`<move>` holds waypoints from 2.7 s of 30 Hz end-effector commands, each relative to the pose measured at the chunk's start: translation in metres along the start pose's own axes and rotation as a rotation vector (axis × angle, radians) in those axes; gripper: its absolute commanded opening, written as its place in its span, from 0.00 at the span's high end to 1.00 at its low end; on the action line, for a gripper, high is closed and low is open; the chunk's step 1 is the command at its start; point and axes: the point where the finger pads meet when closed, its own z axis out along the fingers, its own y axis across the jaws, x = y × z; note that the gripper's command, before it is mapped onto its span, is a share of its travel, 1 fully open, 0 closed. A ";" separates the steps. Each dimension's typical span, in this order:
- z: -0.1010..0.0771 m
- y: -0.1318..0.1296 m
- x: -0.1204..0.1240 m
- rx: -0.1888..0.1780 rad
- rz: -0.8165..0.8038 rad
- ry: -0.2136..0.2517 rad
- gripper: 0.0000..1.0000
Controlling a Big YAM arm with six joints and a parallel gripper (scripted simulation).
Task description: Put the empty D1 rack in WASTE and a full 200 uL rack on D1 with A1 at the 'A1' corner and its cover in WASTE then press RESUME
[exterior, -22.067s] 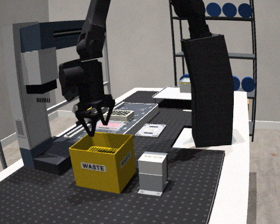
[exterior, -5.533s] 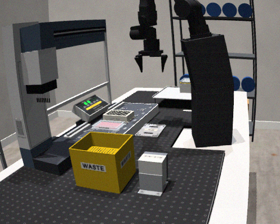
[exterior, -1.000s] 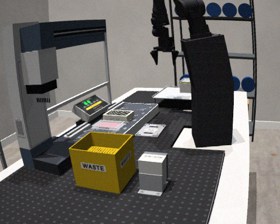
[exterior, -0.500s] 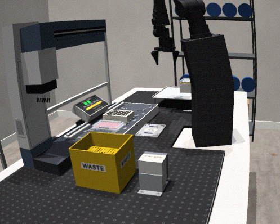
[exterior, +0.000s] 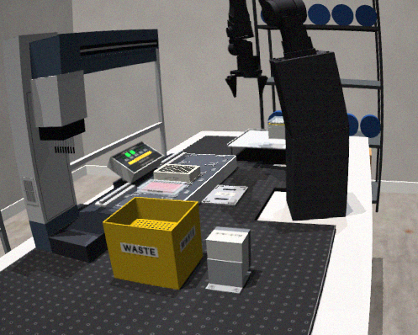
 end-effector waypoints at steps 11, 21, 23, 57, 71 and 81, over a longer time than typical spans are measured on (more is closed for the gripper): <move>0.007 0.003 0.001 0.009 -0.023 0.011 0.00; 0.005 -0.045 -0.003 0.002 -0.003 0.002 0.00; 0.003 -0.054 -0.004 -0.001 -0.004 -0.001 0.00; 0.003 -0.055 -0.131 -0.001 -0.004 -0.005 0.00; 0.002 -0.053 -0.193 -0.002 -0.005 -0.009 0.00; 0.002 -0.051 -0.233 -0.002 -0.008 -0.011 0.00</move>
